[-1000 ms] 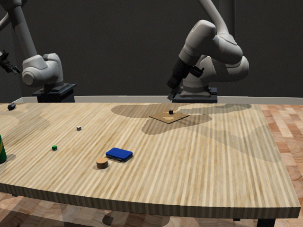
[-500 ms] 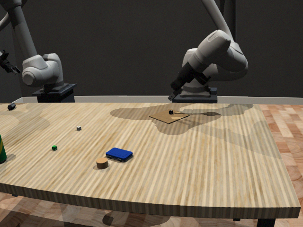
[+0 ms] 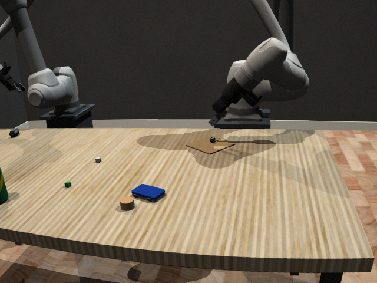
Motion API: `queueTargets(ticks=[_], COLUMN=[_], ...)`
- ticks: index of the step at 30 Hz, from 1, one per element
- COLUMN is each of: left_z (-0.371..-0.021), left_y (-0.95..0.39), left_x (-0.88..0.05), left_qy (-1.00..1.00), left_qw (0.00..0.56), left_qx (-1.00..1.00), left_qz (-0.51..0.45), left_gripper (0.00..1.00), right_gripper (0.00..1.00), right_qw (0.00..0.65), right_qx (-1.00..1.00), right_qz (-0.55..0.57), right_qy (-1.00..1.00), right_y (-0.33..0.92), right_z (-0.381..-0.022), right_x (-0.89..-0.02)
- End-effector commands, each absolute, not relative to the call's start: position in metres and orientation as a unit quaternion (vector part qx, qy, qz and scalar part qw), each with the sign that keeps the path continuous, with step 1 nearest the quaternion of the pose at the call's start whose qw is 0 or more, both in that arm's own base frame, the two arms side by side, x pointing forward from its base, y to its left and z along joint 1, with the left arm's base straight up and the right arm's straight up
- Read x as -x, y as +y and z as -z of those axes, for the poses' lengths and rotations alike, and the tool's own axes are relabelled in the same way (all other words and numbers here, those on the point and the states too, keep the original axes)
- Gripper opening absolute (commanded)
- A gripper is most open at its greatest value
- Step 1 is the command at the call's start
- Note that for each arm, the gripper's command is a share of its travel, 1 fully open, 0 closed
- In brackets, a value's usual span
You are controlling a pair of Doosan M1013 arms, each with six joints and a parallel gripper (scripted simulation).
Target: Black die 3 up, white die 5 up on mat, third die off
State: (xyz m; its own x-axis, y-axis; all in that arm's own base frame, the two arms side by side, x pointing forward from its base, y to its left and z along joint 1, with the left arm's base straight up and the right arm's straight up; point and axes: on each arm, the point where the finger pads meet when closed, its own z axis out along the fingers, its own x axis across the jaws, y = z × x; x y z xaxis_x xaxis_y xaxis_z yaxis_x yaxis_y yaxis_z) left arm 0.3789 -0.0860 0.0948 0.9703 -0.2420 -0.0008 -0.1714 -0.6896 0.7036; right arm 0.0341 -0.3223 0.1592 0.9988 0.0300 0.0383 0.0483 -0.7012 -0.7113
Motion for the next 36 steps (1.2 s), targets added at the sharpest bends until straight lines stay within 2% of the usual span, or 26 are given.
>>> queueTargets(ticks=[1,36], left_z=[-0.094,-0.045], left_y=[-0.085,-0.085], left_x=[-0.381,-0.381], left_qy=[-0.111,-0.111], left_qw=[0.38,0.38], left_qx=[-0.917,-0.917], left_qz=[0.046,0.046], left_gripper=[0.64,0.64], right_gripper=[1.0,1.0], right_qw=[0.383,0.383], right_qx=[0.924,0.924], right_qz=[0.011,0.011], right_qy=[-0.022,-0.022], right_y=[-0.323,-0.323], right_z=[-0.159,-0.159], right_x=[-0.032,-0.032])
